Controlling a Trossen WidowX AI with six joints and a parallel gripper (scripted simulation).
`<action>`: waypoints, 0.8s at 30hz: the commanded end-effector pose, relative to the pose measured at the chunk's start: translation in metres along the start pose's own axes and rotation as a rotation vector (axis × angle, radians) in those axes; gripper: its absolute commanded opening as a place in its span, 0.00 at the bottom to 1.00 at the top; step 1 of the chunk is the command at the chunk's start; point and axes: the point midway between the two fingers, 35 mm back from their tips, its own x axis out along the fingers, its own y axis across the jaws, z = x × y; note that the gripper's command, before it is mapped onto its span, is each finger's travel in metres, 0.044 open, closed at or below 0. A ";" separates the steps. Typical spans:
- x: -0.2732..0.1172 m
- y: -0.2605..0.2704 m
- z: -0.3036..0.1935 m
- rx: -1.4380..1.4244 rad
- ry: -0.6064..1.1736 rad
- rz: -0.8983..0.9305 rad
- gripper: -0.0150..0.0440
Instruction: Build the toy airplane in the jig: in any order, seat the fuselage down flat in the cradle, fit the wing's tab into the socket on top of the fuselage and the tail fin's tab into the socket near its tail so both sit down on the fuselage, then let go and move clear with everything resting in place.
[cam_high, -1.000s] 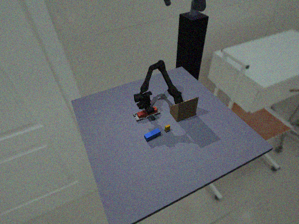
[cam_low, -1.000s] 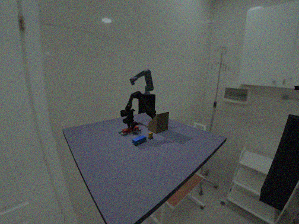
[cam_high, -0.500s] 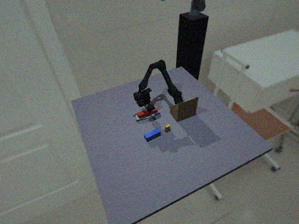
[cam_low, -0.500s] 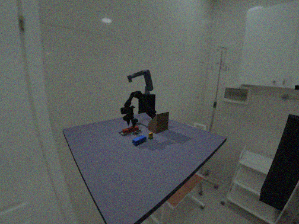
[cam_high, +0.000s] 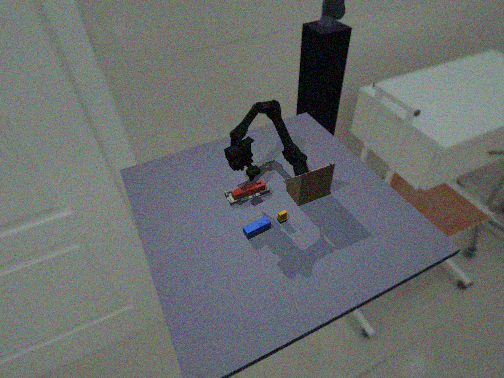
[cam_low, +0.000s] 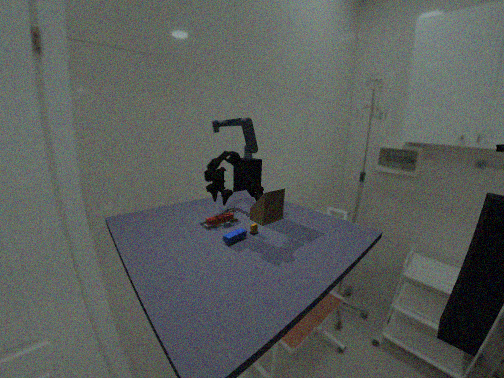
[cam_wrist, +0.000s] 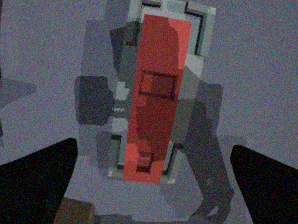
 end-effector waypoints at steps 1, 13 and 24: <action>-0.002 0.013 0.013 -0.012 -0.002 0.010 1.00; -0.003 0.165 0.078 -0.049 -0.004 0.052 1.00; 0.009 0.240 0.084 -0.006 -0.006 0.017 1.00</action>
